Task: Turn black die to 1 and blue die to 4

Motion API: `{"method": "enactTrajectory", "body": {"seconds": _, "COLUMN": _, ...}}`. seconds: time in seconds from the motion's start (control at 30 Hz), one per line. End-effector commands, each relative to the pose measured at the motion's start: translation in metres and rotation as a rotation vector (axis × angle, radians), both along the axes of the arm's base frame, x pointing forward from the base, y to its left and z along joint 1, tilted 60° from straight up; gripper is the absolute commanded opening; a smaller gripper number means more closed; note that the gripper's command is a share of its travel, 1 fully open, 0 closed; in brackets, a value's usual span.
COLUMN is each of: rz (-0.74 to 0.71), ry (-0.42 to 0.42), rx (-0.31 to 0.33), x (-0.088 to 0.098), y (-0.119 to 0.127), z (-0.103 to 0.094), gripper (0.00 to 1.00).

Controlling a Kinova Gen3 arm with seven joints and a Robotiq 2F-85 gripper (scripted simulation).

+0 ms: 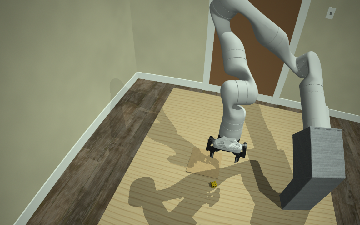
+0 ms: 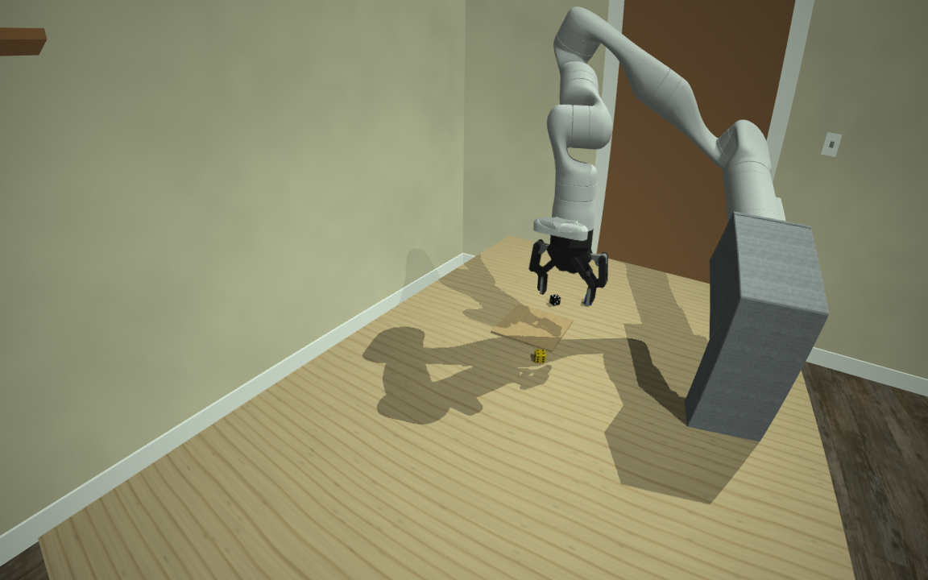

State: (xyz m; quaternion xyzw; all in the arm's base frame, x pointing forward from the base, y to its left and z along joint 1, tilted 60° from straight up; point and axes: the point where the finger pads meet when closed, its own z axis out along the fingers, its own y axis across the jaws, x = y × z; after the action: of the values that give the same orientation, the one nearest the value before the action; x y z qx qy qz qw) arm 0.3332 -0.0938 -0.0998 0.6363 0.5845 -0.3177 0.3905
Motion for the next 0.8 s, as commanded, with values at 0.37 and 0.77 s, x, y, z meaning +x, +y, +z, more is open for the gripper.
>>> {"method": "enactTrajectory", "body": {"seconds": 0.37, "rz": 0.019, "ry": -0.02, "rx": 0.018, "x": 0.007, "y": 0.038, "z": 0.02, "gripper": 1.0}}
{"method": "enactTrajectory", "body": {"seconds": 0.77, "rz": -0.062, "ry": -0.181, "rx": 0.029, "x": 0.028, "y": 0.016, "z": 0.059, "gripper": 1.0}}
